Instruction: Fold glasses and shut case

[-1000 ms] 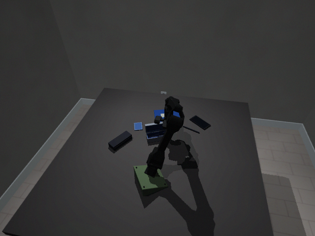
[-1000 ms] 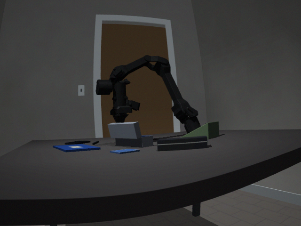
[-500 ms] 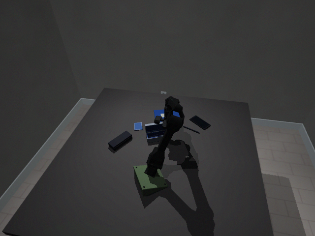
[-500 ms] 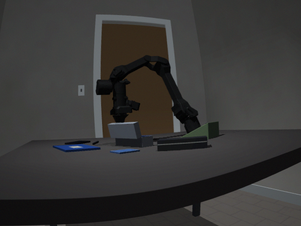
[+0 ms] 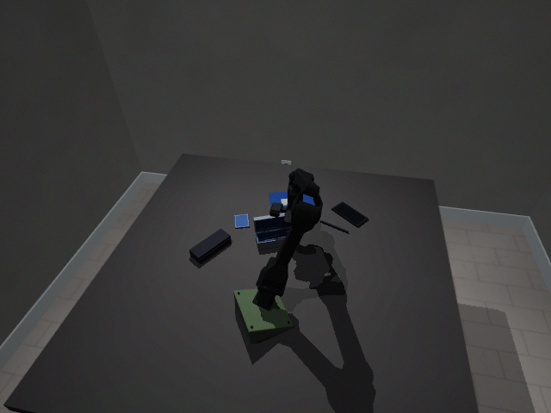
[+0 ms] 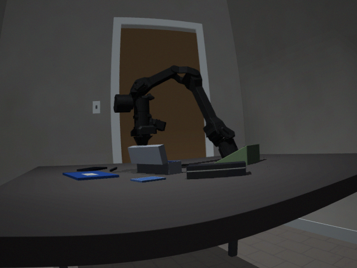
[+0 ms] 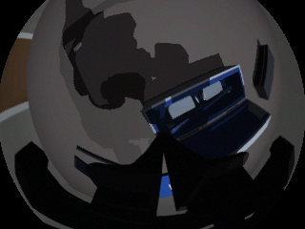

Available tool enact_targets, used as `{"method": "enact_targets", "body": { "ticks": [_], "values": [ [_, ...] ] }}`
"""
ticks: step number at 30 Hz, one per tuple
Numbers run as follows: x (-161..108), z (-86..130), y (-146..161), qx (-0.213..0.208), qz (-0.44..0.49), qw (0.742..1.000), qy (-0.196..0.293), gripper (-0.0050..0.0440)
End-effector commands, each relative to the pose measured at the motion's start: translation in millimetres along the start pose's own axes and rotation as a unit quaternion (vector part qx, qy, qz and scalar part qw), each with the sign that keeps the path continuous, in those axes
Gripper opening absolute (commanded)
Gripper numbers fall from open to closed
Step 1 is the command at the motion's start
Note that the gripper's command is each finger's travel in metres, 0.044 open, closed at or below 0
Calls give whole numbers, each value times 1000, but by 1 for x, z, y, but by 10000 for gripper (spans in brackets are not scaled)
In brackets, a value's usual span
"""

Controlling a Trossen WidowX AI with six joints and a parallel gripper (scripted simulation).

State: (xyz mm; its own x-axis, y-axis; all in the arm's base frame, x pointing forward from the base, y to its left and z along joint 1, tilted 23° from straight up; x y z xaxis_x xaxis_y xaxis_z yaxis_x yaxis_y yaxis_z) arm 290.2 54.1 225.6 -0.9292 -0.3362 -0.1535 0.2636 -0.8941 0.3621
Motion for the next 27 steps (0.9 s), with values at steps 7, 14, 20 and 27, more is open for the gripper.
{"method": "enact_targets", "body": {
  "ticks": [7,14,20,27],
  "values": [
    [10,11,-32,-2,1,1000,0,0],
    [9,30,-39,-5,4,1000,-2,0],
    [13,64,-39,-2,1,1000,0,0],
    [13,64,-39,-2,1,1000,0,0]
  ]
}}
Point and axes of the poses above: the point midway between the two fingers, 35 mm back from their tips, its own z axis back along the fingers, its own y axis across the jaws, x = y × z, the point moved 9 cm from there along z, back along the fingers, and after that the axes turned 14 degrees about z, right-handed, at the moved point
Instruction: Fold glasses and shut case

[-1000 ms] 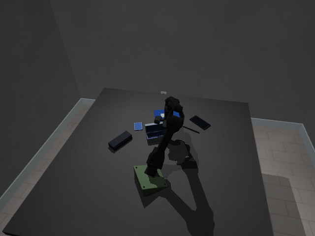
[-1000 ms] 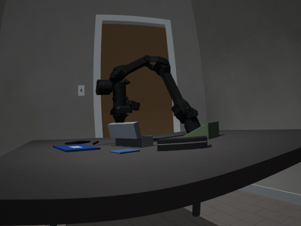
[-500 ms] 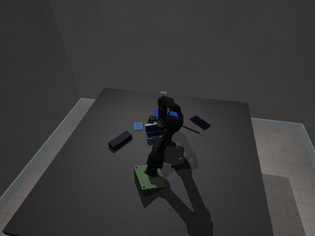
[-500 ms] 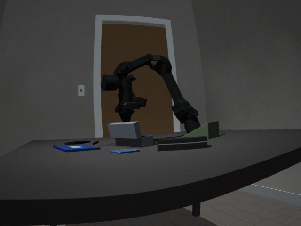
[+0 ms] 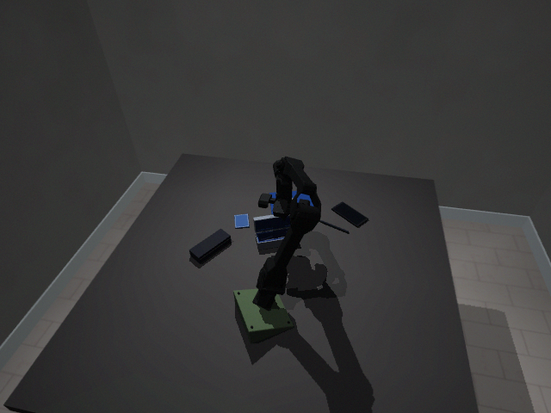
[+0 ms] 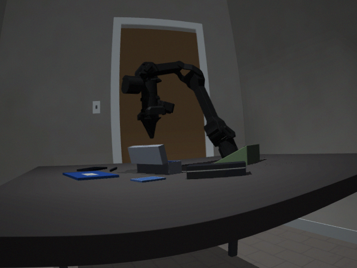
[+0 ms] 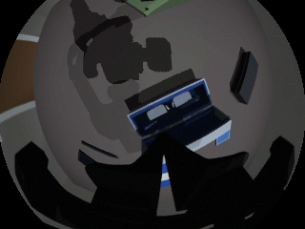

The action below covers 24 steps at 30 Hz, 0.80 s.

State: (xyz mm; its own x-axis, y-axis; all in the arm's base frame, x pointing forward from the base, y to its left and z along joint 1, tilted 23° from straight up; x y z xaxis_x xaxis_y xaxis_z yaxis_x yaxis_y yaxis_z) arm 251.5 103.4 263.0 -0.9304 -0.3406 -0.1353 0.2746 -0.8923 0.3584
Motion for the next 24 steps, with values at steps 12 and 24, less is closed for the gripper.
{"method": "enact_targets", "body": {
  "ticks": [12,24],
  "values": [
    [-2,2,0,0,-27,1000,2,0],
    [-16,4,-6,-1,-217,976,3,0]
  ]
}}
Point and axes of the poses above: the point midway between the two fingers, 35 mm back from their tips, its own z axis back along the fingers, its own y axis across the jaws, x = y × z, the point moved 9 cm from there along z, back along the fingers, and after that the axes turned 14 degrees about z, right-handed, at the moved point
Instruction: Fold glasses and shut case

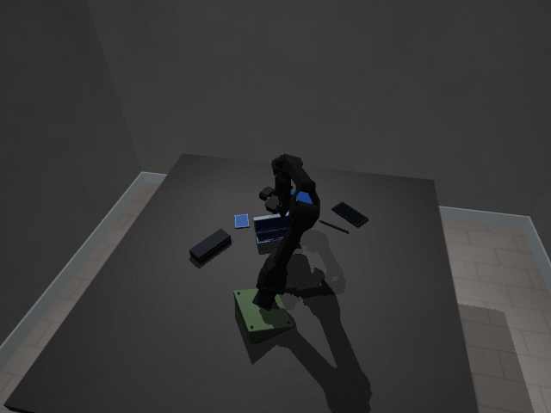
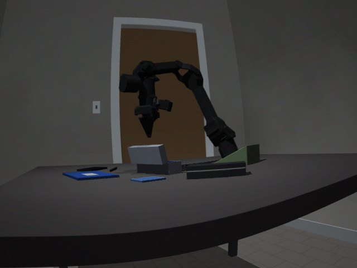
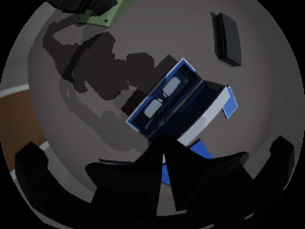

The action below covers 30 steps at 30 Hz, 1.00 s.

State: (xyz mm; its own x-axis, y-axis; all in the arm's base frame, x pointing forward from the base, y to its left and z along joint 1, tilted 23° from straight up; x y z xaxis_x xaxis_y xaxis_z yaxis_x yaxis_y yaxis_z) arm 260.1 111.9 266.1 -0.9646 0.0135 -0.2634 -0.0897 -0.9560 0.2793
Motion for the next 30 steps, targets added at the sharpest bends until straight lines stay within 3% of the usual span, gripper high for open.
{"method": "enact_targets", "body": {
  "ticks": [1,8,16,18,30],
  "values": [
    [-4,0,-3,1,-28,1000,1,0],
    [-11,1,-10,1,-150,989,1,0],
    [-18,1,-18,0,-286,958,2,0],
    [-18,1,-18,0,-286,958,2,0],
    [-29,1,-30,-1,-479,878,2,0]
  ]
}}
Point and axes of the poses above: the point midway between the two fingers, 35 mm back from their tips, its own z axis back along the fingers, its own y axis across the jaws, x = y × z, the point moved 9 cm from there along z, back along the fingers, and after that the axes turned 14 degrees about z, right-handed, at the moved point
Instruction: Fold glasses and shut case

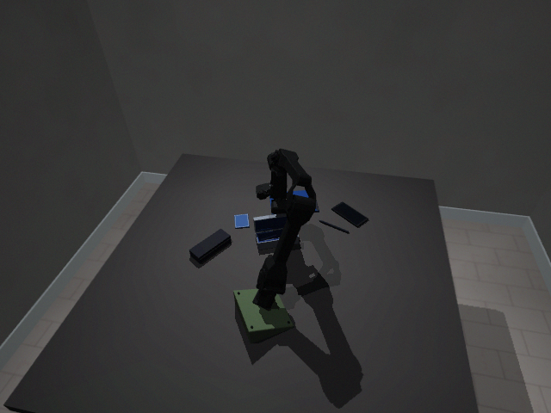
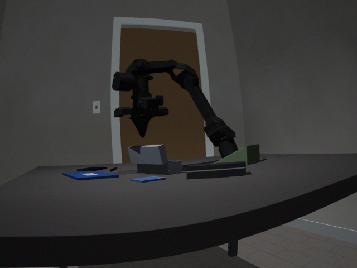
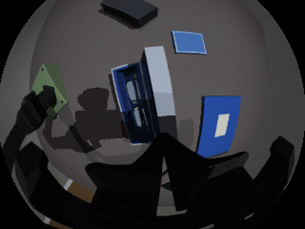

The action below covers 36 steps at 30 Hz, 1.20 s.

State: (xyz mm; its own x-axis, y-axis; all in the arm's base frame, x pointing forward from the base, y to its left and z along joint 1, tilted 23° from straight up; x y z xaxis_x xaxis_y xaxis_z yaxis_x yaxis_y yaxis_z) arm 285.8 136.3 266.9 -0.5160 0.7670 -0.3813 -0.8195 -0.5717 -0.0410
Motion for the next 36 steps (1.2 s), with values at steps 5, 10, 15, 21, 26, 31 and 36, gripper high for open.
{"method": "enact_targets", "body": {
  "ticks": [5,10,15,21,26,31,36],
  "values": [
    [2,0,-10,-1,-93,996,2,0],
    [4,0,-17,-2,-179,984,2,0],
    [6,-1,-23,-2,-264,964,2,0],
    [7,-1,-30,-3,-347,938,2,0],
    [9,-2,-35,-3,-412,911,2,0],
    [11,-3,-41,-4,-490,872,2,0],
    [14,-3,-47,-4,-564,826,1,0]
  ]
}}
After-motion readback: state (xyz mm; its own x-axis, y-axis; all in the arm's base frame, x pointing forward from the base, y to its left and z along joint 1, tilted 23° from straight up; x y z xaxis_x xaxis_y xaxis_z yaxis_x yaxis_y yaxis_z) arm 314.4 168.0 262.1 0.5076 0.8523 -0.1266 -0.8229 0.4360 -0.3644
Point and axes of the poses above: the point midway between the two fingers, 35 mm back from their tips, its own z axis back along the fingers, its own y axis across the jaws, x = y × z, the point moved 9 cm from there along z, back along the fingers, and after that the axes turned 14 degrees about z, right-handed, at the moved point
